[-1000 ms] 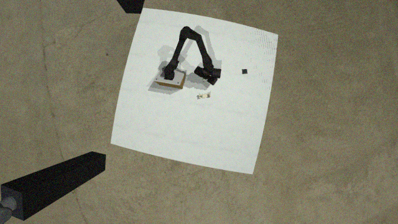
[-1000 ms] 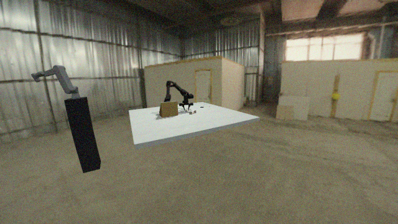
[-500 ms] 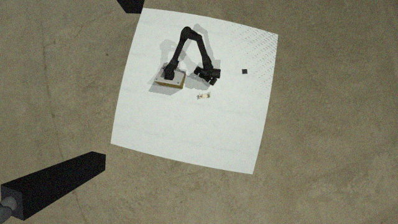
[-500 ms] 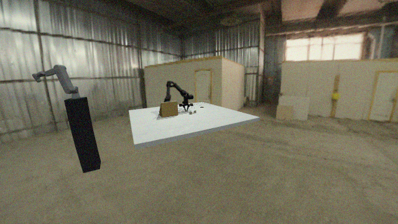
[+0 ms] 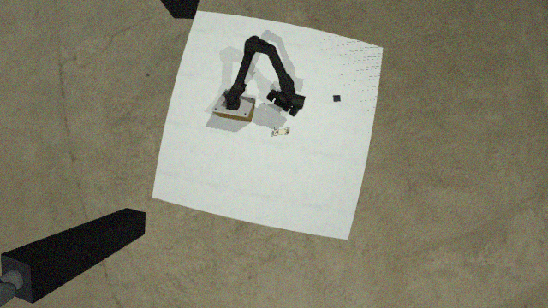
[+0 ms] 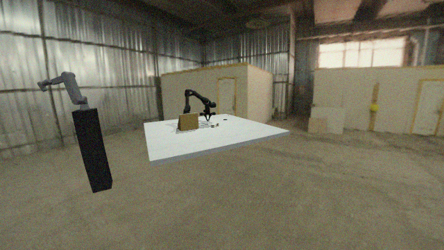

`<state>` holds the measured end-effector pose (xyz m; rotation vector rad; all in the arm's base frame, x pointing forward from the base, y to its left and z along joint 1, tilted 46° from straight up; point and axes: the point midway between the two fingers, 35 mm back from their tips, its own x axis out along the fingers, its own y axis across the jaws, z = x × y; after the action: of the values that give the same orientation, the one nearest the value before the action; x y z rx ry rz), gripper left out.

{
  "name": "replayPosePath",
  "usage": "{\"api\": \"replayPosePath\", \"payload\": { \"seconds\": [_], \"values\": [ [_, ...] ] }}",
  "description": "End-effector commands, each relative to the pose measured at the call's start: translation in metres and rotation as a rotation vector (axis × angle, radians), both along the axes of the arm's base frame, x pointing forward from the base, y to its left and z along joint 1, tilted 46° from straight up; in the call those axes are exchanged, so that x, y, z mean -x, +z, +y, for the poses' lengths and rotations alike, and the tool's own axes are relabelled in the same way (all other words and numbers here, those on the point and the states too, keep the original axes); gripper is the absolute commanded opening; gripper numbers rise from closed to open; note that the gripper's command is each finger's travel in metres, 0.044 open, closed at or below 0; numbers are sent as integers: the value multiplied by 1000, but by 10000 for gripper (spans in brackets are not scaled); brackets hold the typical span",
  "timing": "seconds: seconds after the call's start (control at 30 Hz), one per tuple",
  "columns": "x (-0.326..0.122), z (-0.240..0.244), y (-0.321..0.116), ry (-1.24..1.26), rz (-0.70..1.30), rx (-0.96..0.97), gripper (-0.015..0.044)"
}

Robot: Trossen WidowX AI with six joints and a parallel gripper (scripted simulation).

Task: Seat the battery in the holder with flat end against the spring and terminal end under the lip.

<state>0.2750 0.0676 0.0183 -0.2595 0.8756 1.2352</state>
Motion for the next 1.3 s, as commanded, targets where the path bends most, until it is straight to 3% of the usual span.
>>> {"api": "replayPosePath", "payload": {
  "seconds": [0.0,0.73,1.27],
  "values": [
    [2,-5,8,7,-1,-1,65],
    [-17,-130,-78,-592,580,-24,65],
    [-23,-116,-95,-672,501,-95,65]
  ]
}}
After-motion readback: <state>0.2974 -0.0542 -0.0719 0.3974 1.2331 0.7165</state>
